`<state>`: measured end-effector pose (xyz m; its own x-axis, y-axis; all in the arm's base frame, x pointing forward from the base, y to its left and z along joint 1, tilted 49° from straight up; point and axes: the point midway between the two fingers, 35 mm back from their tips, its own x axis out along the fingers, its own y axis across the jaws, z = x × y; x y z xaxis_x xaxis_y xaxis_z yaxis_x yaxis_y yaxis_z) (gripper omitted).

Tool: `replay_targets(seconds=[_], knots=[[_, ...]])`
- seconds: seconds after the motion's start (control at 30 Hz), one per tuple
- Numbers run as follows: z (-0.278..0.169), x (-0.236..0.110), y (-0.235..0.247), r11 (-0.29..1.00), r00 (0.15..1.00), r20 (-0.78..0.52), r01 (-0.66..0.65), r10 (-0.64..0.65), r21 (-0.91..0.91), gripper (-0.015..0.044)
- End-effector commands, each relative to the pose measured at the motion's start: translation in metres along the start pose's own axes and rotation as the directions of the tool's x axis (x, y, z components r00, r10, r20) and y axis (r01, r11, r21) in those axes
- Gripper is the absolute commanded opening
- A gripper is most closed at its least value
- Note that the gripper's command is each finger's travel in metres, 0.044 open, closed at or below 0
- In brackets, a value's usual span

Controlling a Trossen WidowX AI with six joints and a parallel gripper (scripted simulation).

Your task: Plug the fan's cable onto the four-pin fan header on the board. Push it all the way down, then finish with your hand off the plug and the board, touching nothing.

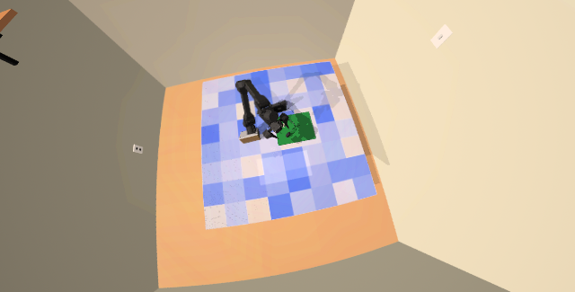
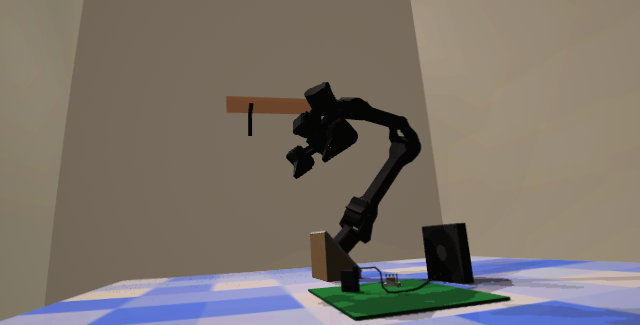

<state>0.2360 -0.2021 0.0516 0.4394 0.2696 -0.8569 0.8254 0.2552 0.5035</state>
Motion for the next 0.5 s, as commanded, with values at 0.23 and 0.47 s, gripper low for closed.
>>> replay_targets(seconds=[0.23,0.47], knots=[[-0.041,0.049,0.036,0.480,0.873,-0.465,-0.348,-0.146,-0.805,0.0440],[-0.055,0.058,0.043,0.233,0.801,-0.568,-0.526,-0.187,-0.818,0.0440]])
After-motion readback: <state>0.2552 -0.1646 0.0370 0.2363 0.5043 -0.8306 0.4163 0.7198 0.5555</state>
